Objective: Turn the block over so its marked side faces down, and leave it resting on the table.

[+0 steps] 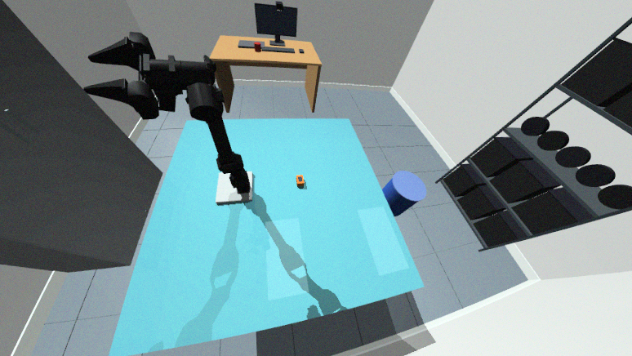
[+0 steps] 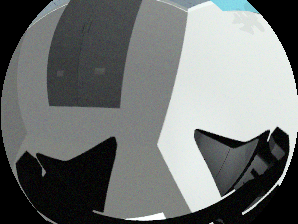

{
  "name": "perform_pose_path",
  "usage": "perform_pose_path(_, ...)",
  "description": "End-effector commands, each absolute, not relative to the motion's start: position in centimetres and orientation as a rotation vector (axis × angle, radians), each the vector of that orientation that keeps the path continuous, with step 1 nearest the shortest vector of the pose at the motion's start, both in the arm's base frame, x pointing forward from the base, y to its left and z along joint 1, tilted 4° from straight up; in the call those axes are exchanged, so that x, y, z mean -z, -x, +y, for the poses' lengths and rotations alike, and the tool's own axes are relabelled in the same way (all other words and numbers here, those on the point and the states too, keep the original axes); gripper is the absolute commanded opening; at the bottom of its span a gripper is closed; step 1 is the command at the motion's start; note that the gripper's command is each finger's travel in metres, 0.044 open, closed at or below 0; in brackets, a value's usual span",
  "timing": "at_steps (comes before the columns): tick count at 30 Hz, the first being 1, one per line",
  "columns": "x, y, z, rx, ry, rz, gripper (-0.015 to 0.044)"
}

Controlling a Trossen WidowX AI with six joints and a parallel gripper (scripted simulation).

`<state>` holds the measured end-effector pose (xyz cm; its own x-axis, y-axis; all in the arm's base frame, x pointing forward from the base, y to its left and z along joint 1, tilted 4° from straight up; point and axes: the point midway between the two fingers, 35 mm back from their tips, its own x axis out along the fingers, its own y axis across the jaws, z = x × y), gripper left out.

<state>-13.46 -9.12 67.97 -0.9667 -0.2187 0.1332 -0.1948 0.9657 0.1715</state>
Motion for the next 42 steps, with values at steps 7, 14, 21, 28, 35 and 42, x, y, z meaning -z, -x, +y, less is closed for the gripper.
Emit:
perform_pose_path(7,-69.1,14.5,-3.8,-0.210,-0.159,-2.923,0.0440)
perform_pose_path(14,-70.1,13.9,5.1,-0.714,0.051,-2.693,0.0440)
perform_pose_path(21,-69.7,10.8,13.7,-1.062,0.242,-2.351,0.0440)
perform_pose_path(28,-68.2,6.1,20.7,-1.275,0.359,-1.980,0.0440)
perform_pose_path(35,-66.2,1.0,25.2,-1.353,0.444,-1.657,0.0440)
perform_pose_path(42,-63.2,-4.8,28.7,-1.399,0.488,-1.318,0.0440)
